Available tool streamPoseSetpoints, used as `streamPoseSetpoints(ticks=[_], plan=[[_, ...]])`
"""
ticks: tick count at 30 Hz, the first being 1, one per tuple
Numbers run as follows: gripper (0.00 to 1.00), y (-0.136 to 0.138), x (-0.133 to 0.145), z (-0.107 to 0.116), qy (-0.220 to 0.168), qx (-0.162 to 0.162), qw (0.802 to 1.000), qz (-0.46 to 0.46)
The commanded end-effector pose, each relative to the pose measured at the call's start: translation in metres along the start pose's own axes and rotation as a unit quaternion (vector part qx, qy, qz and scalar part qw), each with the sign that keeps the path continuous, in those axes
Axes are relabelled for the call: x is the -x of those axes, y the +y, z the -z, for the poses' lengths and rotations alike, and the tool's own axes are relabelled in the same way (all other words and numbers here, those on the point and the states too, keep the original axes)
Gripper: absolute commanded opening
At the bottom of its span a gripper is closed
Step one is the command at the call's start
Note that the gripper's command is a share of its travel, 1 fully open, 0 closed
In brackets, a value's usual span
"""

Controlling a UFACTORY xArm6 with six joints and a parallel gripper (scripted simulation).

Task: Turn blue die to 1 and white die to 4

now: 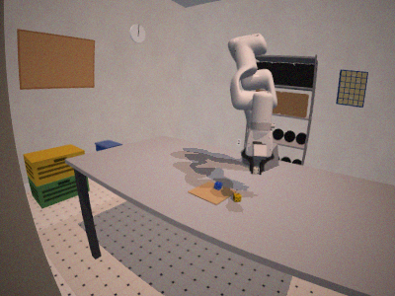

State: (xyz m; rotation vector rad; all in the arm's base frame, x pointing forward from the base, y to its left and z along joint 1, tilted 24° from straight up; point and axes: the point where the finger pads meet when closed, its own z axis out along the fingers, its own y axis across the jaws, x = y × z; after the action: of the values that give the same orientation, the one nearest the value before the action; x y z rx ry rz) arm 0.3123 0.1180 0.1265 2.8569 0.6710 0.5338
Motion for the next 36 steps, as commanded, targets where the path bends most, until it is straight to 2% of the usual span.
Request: streamPoseSetpoints(ticks=[1,3,5,9,18,25,36], plan=[[0.21,0.0010,-0.0017,0.0000,0.004,0.011,0.996,-0.085],[0.21,0.0010,-0.0017,0.0000,0.004,0.011,0.996,-0.085],[0.21,0.0016,-0.0020,-0.0005,0.004,0.010,0.991,-0.136],[0.21,0.0020,-0.0023,-0.0009,0.005,0.010,0.985,-0.174],[0.21,0.0034,-0.0029,-0.0019,0.006,0.010,0.958,-0.286],[0.21,0.0038,-0.0031,-0.0022,0.006,0.009,0.949,-0.316],[0.21,0.0045,-0.0030,-0.0023,0.018,0.015,0.948,-0.319]])
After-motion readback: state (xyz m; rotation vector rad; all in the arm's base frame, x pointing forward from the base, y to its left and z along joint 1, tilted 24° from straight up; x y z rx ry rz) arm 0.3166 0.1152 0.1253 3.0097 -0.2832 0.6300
